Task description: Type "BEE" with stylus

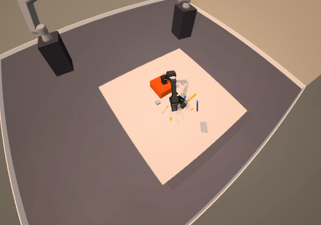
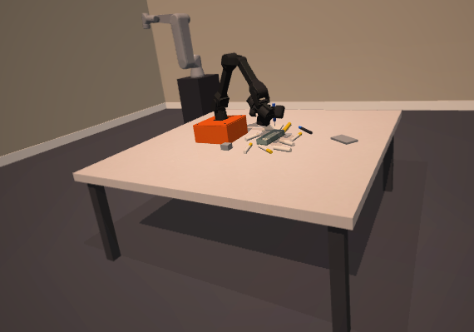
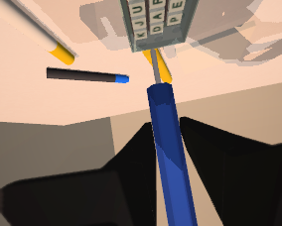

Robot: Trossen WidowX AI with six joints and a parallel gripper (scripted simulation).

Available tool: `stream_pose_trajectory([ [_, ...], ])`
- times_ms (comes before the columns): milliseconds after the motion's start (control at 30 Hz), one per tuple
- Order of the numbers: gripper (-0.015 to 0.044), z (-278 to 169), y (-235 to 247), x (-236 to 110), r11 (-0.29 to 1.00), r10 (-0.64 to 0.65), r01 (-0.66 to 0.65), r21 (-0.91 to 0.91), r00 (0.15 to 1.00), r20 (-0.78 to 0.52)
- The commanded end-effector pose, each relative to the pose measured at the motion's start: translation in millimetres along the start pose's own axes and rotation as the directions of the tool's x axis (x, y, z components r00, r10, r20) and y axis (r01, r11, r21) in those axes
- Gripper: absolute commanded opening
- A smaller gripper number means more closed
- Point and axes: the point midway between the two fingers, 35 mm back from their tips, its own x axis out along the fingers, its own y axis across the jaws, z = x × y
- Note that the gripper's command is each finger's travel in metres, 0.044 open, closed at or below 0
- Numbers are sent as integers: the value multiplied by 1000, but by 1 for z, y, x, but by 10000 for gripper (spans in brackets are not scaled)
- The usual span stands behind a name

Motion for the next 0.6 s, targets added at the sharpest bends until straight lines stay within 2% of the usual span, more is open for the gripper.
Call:
stream_pose_trajectory([
  [0, 0, -1, 3, -3, 1000, 17, -18, -9, 1000, -23],
  [300, 0, 28, 2, 15, 1000, 17, -17, -9, 1000, -23],
  [567, 0, 29, 2, 16, 1000, 17, -17, -9, 1000, -23],
])
